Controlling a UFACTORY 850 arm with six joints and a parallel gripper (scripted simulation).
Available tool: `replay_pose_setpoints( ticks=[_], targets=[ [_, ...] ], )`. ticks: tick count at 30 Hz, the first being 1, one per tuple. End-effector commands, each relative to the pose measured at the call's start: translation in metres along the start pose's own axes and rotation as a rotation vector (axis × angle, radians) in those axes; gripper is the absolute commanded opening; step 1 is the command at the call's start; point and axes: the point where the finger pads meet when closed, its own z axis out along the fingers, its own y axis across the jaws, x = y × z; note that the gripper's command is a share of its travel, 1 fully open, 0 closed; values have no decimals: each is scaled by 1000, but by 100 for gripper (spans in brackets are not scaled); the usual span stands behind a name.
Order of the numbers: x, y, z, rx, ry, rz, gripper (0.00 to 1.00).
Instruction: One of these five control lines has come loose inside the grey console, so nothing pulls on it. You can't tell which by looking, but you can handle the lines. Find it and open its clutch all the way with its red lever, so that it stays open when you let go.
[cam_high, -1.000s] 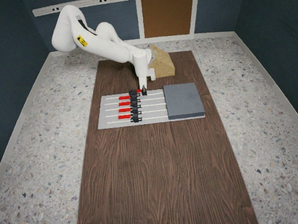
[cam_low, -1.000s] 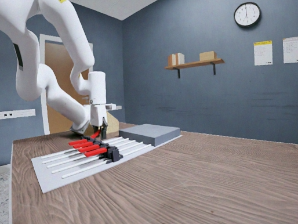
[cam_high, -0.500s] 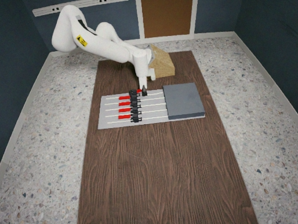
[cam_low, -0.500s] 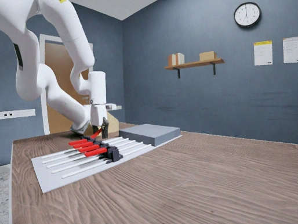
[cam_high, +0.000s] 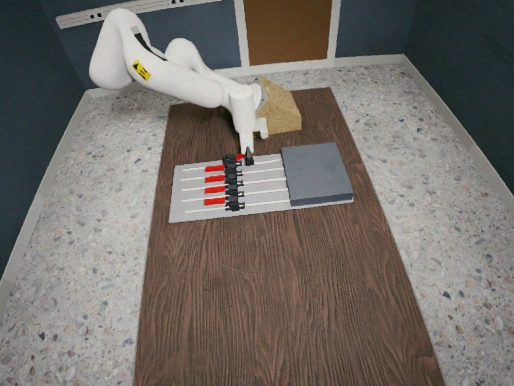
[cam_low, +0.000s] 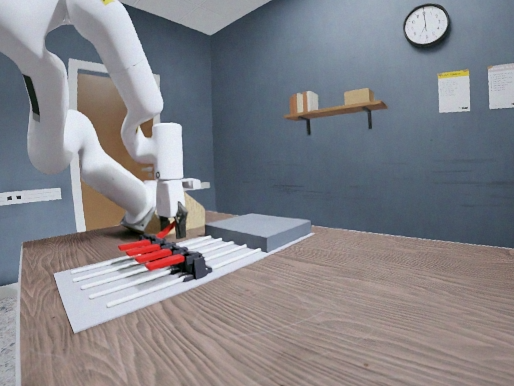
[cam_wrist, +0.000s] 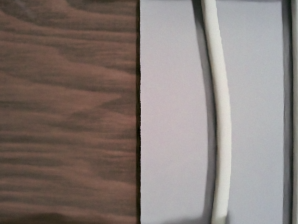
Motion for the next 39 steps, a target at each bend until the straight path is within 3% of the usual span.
replay_pose_setpoints(
  ticks=[1,9,23,39],
  targets=[
    [0,0,-3,-1,0,0,100],
    [0,0,-13,-1,0,0,100],
    [0,0,-61,-1,0,0,100],
    [0,0,-97,-1,0,0,100]
  ],
)
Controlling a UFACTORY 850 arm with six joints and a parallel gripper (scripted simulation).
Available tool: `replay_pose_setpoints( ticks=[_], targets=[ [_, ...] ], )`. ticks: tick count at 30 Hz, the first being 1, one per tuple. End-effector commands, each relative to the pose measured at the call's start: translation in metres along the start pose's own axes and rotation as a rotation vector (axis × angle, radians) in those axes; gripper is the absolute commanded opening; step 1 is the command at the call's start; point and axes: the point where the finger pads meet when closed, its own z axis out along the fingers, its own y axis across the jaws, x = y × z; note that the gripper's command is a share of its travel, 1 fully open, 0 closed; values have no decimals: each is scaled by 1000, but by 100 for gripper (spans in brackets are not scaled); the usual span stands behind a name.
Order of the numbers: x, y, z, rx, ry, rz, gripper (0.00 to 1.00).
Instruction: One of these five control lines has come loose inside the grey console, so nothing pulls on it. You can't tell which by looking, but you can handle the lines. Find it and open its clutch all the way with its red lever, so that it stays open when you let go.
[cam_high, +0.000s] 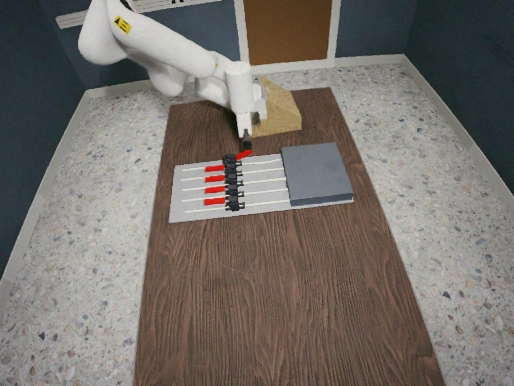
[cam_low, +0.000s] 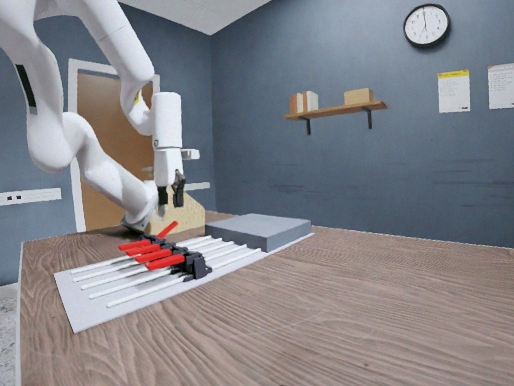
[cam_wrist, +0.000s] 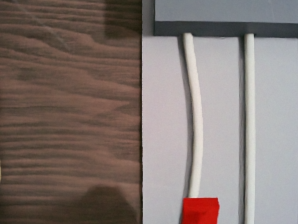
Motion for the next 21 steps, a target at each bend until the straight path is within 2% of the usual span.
replay_pose_setpoints(
  ticks=[1,21],
  targets=[
    [0,0,-10,1,-1,0,100],
    [0,0,-11,1,-1,0,100]
  ],
)
